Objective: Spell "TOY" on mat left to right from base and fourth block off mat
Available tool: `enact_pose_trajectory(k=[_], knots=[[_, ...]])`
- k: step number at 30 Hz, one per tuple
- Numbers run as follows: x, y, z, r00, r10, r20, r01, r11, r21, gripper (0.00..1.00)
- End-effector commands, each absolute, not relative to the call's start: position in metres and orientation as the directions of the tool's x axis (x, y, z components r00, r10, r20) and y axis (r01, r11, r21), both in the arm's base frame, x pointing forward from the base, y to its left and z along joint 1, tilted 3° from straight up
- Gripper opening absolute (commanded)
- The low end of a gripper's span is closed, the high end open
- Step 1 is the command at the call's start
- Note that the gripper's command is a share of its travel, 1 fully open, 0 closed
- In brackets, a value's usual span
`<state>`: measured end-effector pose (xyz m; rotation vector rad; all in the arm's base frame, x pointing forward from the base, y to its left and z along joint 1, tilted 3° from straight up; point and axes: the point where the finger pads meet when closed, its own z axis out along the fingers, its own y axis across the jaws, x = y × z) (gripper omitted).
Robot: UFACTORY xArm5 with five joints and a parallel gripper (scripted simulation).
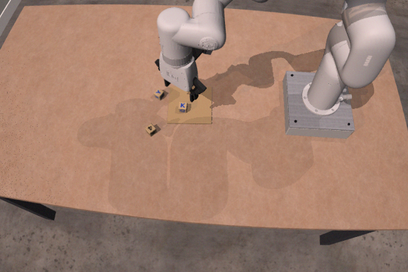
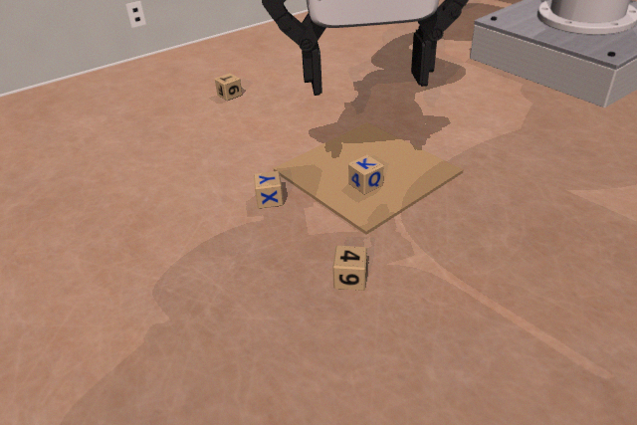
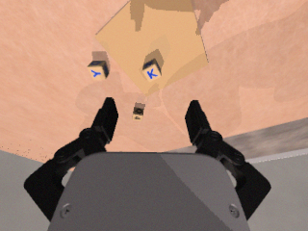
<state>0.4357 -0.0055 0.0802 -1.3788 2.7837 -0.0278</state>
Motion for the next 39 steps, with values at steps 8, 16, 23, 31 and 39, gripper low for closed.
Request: enact_pose_trajectory(k=[8, 16, 23, 31, 39], knots=[[0.437, -0.006, 0.076, -0.85, -0.525, -0.037, -0.524, 0.851, -0.023, 1.0], [0.437, -0.006, 0.073, -0.946, -0.323, -0.041, -0.322, 0.946, -0.015, 1.0], [0.438, -0.006, 0.069, -0.995, -0.091, -0.043, -0.091, 0.996, -0.005, 1.0], [0.438, -0.006, 0.066, -0.996, 0.073, -0.043, 0.073, 0.997, 0.003, 1.0], [0.438, -0.006, 0.066, -0.993, 0.112, -0.043, 0.112, 0.994, 0.004, 1.0]])
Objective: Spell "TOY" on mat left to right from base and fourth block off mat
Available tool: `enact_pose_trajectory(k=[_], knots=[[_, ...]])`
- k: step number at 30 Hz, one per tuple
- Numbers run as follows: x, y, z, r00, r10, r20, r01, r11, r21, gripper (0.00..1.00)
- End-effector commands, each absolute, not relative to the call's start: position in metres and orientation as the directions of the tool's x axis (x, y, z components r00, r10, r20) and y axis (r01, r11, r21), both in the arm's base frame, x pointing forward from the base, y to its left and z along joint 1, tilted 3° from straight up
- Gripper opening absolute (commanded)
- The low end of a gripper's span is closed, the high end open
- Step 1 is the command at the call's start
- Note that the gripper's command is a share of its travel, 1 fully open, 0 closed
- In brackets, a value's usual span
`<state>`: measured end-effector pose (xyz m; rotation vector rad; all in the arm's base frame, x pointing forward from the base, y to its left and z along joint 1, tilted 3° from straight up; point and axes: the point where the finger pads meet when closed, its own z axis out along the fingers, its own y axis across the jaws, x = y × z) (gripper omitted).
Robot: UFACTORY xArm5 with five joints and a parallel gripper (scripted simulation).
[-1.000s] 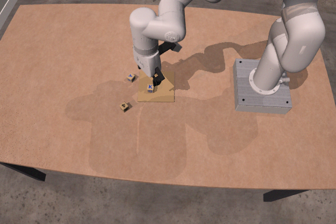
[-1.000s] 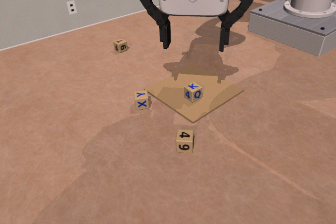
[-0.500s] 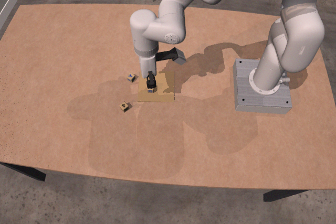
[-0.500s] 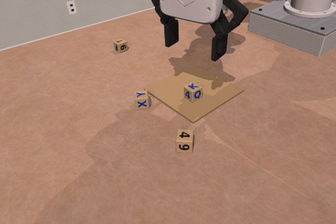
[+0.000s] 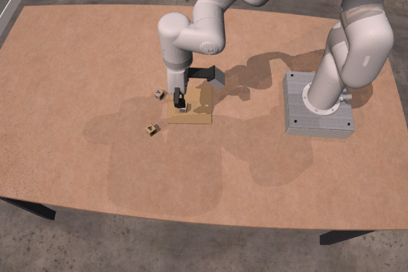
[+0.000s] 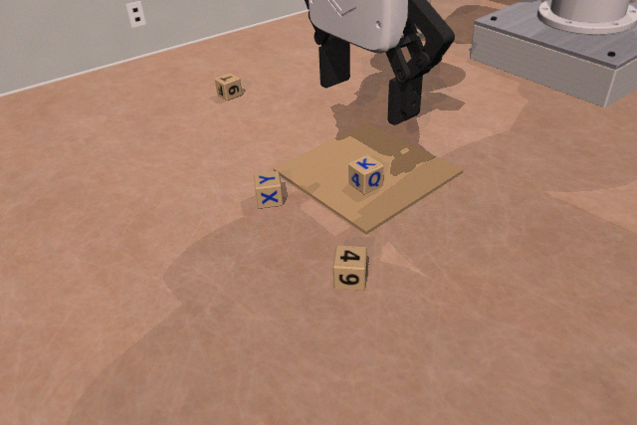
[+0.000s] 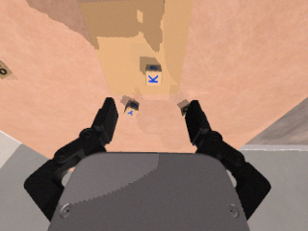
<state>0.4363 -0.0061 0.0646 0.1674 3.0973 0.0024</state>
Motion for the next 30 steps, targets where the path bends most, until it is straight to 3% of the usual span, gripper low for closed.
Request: enact_pose_trajectory(k=[1, 2, 30], knots=[[0.4376, -0.0061, 0.0657, -0.993, 0.112, -0.043, 0.112, 0.994, 0.004, 1.0], [0.4376, -0.0061, 0.0657, -0.993, 0.112, -0.043, 0.112, 0.994, 0.004, 0.63], [0.4376, -0.0061, 0.0657, -0.993, 0.112, -0.043, 0.112, 0.994, 0.004, 0.63]])
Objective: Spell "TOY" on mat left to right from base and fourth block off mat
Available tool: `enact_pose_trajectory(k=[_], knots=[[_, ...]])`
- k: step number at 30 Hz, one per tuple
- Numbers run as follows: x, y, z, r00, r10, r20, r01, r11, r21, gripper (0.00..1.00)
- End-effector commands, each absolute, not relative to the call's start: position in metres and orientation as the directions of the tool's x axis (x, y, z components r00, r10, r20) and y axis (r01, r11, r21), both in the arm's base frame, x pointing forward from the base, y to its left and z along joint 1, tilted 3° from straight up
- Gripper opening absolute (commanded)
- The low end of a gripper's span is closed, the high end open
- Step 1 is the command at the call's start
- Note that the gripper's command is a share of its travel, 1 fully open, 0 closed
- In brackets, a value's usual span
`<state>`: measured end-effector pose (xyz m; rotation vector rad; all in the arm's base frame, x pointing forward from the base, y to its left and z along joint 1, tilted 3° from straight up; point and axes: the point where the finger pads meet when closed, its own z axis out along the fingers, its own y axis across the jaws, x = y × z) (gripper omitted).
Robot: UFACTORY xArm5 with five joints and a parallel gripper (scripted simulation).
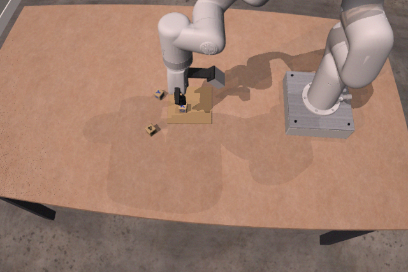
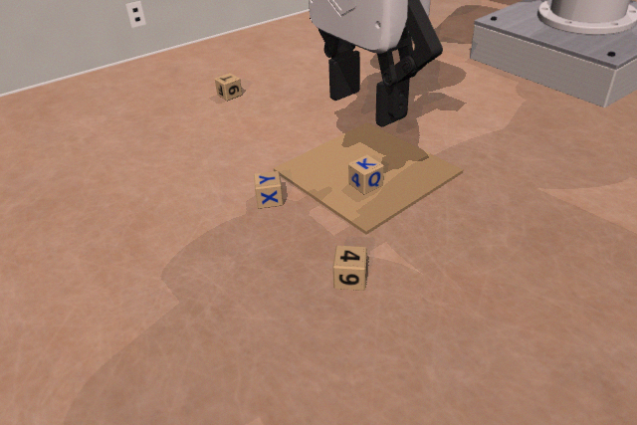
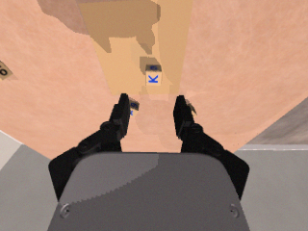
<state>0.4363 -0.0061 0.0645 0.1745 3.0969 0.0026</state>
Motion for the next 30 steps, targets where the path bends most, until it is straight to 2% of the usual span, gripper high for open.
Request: enact_pose_trajectory(k=[1, 30], knots=[[0.438, -0.006, 0.066, -0.993, 0.112, -0.043, 0.112, 0.994, 0.004, 0.63], [0.438, -0.005, 0.052, -0.993, 0.113, -0.043, 0.113, 0.994, 0.004, 0.63]])
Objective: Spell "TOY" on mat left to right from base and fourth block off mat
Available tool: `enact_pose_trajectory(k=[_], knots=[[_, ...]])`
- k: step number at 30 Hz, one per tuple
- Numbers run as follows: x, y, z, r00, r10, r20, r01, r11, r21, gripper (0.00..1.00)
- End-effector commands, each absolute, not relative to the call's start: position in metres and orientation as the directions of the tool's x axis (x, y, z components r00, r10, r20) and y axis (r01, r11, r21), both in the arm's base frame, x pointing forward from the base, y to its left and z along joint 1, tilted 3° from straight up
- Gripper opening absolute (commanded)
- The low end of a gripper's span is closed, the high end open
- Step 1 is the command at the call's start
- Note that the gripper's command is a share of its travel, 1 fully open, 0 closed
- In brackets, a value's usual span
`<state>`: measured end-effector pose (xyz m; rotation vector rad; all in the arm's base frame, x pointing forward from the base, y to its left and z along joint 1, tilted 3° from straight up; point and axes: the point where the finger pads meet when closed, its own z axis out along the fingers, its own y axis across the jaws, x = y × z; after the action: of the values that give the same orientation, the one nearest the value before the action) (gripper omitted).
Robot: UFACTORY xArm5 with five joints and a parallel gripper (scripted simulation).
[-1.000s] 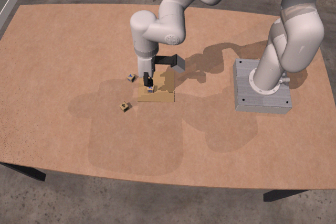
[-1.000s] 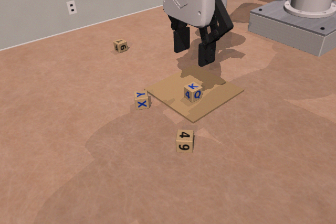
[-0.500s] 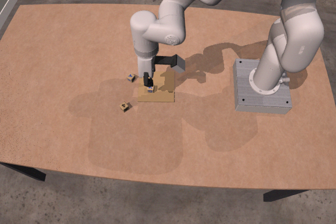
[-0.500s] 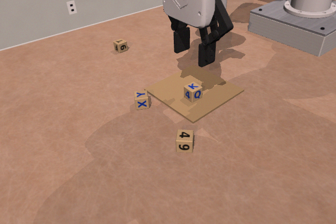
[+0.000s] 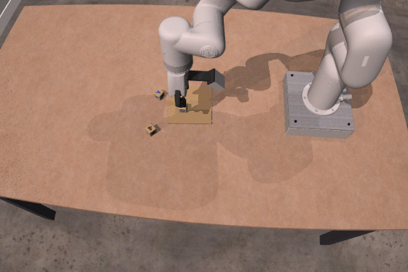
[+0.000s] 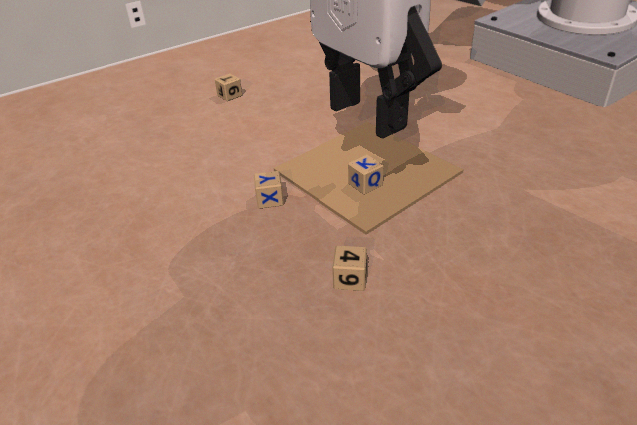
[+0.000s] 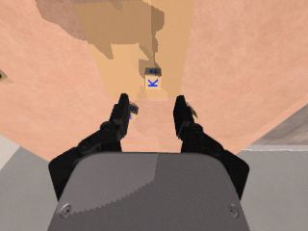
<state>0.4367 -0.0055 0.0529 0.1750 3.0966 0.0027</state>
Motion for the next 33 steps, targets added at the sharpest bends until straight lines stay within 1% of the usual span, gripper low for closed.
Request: enact_pose_trajectory(k=[1, 16, 33], knots=[[0.438, -0.005, 0.052, -0.993, 0.113, -0.043, 0.113, 0.994, 0.004, 0.63], [0.439, -0.005, 0.029, -0.993, 0.113, -0.043, 0.113, 0.994, 0.004, 0.63], [0.44, -0.005, 0.015, -0.993, 0.113, -0.043, 0.113, 0.994, 0.004, 0.63]])
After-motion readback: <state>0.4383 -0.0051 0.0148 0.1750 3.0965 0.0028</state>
